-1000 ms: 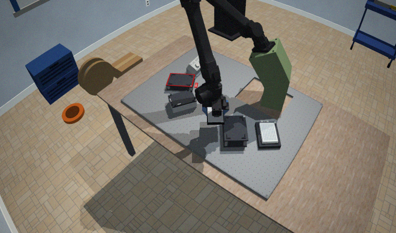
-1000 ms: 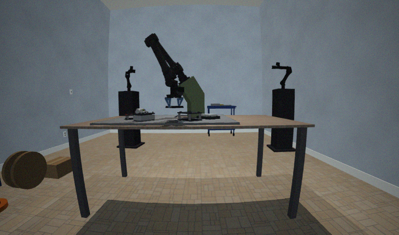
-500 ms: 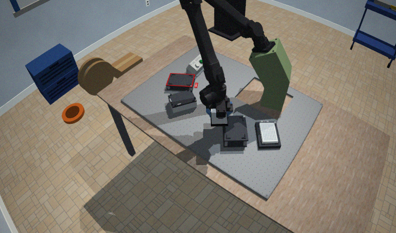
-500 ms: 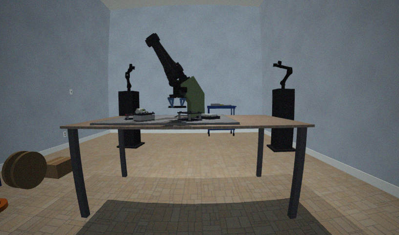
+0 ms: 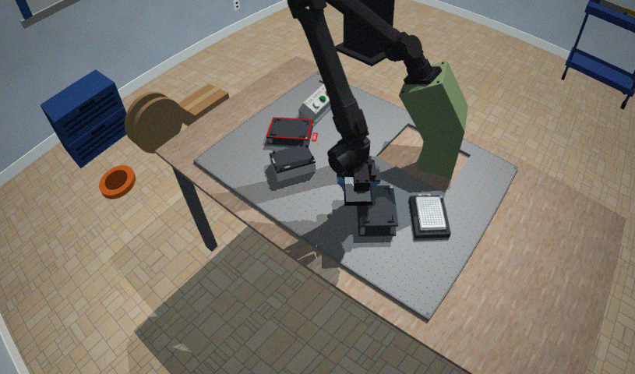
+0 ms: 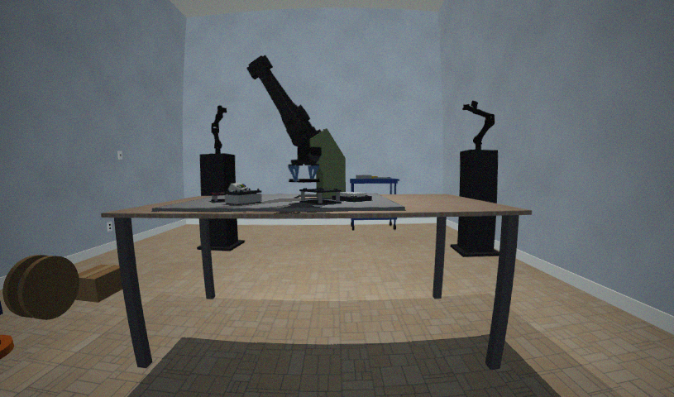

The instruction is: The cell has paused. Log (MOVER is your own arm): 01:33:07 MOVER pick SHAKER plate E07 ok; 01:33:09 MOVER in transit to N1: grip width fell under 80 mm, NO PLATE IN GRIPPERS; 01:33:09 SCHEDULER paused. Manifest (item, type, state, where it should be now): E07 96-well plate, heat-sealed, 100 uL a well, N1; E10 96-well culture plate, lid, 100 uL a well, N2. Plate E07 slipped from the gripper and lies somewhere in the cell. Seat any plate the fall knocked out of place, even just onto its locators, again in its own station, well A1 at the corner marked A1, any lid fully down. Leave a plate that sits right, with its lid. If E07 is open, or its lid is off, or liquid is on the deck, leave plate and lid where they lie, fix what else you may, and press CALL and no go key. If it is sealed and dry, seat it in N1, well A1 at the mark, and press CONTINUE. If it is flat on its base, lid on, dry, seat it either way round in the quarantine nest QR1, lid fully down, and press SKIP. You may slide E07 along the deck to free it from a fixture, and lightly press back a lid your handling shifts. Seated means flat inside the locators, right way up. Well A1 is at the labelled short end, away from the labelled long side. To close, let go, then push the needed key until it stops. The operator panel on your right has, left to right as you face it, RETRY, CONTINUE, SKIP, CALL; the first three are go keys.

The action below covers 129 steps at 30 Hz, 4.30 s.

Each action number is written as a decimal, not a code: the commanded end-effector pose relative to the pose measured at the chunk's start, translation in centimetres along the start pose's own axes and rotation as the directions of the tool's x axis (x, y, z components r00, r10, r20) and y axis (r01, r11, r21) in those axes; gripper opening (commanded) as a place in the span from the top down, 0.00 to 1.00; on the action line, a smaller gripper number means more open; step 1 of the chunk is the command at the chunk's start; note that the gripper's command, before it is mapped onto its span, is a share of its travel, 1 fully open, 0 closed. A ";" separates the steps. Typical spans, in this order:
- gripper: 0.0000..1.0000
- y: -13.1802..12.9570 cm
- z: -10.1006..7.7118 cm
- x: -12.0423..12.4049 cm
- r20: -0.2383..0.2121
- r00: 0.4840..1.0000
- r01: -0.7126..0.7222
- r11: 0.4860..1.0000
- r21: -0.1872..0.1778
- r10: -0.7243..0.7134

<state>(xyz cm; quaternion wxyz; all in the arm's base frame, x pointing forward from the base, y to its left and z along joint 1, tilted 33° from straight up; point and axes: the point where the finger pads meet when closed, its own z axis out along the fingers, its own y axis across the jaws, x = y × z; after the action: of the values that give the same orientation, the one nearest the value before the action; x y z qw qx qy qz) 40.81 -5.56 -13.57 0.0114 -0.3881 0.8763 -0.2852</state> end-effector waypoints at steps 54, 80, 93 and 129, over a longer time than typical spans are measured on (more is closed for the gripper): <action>1.00 6.1 -0.4 -4.0 0.017 1.000 -0.014 1.000 0.009 0.014; 1.00 6.1 -0.4 -4.1 0.017 1.000 -0.014 1.000 0.009 0.014; 1.00 6.0 1.5 -3.9 0.009 1.000 -0.018 1.000 0.005 0.018; 1.00 5.4 2.4 -3.9 0.020 0.999 -0.026 1.000 0.013 0.026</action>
<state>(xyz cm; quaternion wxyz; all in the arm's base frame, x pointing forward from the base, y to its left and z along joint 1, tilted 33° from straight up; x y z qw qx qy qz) 39.55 -0.97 -19.81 0.0129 -0.3809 0.8794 -0.2854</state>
